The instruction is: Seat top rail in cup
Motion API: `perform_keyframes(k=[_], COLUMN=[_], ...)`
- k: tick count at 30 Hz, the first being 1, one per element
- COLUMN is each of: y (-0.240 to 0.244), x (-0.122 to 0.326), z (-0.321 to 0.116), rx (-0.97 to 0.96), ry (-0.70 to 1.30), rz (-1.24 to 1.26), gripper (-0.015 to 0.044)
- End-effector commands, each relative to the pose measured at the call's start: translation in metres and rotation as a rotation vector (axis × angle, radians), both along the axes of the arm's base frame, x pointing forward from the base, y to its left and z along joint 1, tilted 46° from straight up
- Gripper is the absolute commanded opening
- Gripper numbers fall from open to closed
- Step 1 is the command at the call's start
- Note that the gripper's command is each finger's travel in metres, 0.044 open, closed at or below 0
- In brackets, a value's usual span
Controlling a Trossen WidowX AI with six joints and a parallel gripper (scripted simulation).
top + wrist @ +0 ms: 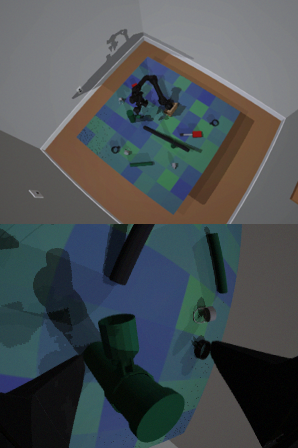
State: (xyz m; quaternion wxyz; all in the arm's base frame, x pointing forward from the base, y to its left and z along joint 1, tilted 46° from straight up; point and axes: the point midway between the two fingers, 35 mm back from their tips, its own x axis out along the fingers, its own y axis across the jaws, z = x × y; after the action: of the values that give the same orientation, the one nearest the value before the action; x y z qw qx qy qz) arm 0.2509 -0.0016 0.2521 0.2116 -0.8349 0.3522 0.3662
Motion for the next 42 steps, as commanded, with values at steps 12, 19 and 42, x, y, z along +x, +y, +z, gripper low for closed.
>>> perform_keyframes(k=[12, 19, 42], y=[-0.037, -0.039, -0.054], x=[0.0, 0.003, 0.023], z=[-0.031, -0.035, -0.063], rx=[-0.017, -0.017, -0.016], ry=[0.017, 0.017, 0.016], rz=[0.045, 0.045, 0.045], gripper=[0.044, 0.044, 0.044])
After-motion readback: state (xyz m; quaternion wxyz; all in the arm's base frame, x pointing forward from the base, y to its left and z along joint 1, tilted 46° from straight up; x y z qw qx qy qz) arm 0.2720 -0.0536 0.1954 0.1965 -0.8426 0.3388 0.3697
